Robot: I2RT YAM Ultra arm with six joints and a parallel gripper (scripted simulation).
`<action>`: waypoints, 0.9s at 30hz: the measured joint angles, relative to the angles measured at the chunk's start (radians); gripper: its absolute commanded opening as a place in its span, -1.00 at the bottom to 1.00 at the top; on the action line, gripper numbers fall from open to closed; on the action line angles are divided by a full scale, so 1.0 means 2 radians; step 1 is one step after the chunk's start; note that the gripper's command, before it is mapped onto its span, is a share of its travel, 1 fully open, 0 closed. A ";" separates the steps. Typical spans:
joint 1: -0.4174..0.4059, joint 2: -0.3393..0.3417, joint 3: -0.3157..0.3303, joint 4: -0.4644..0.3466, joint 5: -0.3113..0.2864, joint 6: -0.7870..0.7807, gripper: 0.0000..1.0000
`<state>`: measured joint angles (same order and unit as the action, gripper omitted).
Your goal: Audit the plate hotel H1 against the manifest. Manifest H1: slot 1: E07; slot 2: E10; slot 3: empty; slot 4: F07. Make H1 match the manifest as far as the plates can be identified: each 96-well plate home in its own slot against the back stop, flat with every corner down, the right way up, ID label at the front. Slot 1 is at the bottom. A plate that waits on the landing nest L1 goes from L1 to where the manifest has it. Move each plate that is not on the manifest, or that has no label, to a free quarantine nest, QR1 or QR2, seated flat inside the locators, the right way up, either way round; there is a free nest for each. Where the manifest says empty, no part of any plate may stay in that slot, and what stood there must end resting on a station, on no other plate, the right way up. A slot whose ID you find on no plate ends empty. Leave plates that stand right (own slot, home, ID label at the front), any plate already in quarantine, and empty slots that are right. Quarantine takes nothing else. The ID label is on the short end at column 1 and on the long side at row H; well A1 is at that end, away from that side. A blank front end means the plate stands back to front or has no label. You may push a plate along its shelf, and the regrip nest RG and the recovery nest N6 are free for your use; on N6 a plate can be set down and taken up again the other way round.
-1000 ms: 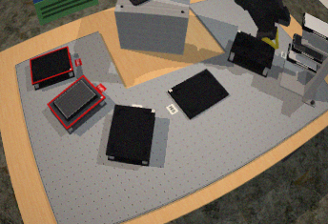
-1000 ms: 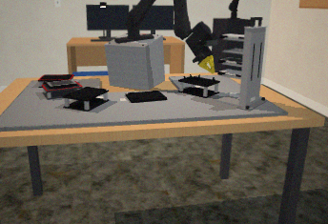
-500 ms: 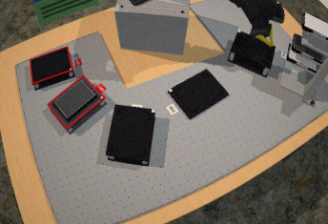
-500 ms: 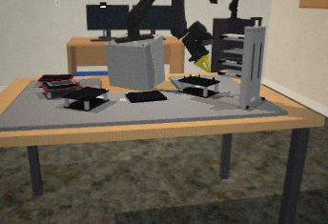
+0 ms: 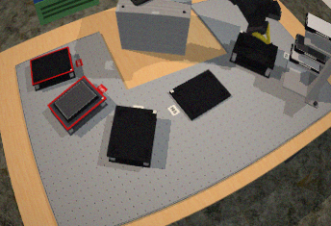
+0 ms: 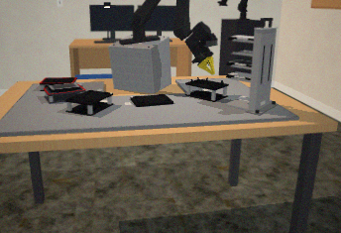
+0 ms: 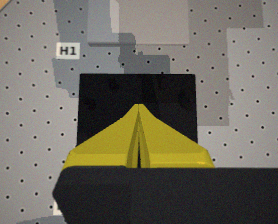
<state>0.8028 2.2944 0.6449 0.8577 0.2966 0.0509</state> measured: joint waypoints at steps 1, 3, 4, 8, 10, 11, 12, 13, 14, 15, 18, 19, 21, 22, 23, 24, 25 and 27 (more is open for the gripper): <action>0.000 0.000 -0.002 0.002 0.000 0.000 -1.00; 0.001 -0.002 -0.007 0.007 0.001 0.001 -1.00; 0.002 -0.002 -0.010 0.010 0.002 0.002 -1.00; 0.005 -0.005 -0.023 0.019 0.004 0.004 -1.00; 0.007 -0.005 -0.030 0.024 0.005 0.005 -1.00; 0.008 -0.006 -0.033 0.027 0.005 0.005 -1.00; 0.008 -0.006 -0.036 0.029 0.006 0.006 -1.00; 0.009 -0.006 -0.039 0.032 0.006 0.006 -1.00; 0.010 -0.007 -0.042 0.034 0.007 0.007 -1.00; 0.011 -0.007 -0.045 0.035 0.007 0.007 -1.00; 0.011 -0.007 -0.046 0.038 0.008 0.008 -1.00; 0.011 -0.007 -0.046 0.040 0.008 0.008 -1.00; 0.011 -0.007 -0.046 0.042 0.008 0.009 -1.00; 0.011 -0.007 -0.046 0.042 0.008 0.009 -1.00; 0.011 -0.007 -0.046 0.043 0.008 0.009 -1.00; 0.011 -0.007 -0.046 0.043 0.008 0.009 -1.00; 0.011 -0.007 -0.046 0.043 0.008 0.009 -1.00; 0.011 -0.007 -0.046 0.044 0.008 0.009 -1.00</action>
<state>0.8249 2.2803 0.5529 0.9459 0.3130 0.0689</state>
